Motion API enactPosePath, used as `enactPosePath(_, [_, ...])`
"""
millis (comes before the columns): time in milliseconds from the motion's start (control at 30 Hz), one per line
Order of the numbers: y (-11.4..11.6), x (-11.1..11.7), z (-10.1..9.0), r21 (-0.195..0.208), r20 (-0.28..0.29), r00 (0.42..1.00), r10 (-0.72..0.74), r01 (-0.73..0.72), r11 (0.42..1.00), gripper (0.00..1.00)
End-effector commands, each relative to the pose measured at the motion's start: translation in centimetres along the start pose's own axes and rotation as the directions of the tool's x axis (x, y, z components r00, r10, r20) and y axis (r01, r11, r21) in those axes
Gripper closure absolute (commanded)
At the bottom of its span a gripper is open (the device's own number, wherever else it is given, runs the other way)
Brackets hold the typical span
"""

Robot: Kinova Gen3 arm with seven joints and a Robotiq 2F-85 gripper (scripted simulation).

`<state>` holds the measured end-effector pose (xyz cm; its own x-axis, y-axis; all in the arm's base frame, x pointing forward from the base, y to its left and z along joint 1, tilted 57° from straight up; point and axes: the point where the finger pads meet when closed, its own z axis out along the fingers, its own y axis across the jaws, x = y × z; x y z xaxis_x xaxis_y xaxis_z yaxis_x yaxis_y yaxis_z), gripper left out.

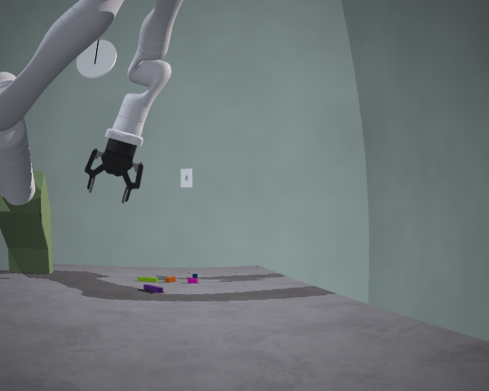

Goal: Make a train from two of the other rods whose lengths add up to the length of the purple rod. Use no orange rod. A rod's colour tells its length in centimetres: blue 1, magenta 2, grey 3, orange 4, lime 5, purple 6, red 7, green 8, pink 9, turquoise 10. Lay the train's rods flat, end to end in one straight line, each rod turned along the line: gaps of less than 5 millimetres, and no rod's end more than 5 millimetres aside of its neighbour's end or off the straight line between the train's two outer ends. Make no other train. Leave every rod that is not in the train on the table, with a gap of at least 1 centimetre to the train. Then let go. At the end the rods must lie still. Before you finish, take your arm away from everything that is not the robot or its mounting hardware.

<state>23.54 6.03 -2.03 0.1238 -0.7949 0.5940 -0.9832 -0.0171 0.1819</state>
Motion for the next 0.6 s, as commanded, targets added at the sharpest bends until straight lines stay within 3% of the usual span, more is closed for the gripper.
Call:
enactPosePath(0, [0.0, -0.1, 0.0, 0.001, 0.001, 1.0, -0.001, 0.001, 1.0, 0.0])
enactPosePath(133, [-0.4, -0.2, 0.1, 0.006, -0.007, 1.0, 0.005, -0.005, 1.0, 0.0])
enactPosePath(233, [-2.6, -0.7, 1.0, 0.034, -0.05, 0.998, 0.034, -0.032, 0.999, 0.0])
enactPosePath(300, [-5.1, -1.2, 2.0, 0.074, -0.098, 0.993, 0.067, -0.06, 0.995, 0.0])
enactPosePath(533, [-14.0, -2.4, 4.9, 0.268, -0.25, 0.95, 0.186, -0.117, 0.956, 0.0])
enactPosePath(567, [-14.0, -2.4, 4.9, 0.268, -0.25, 0.95, 0.186, -0.117, 0.956, 0.0])
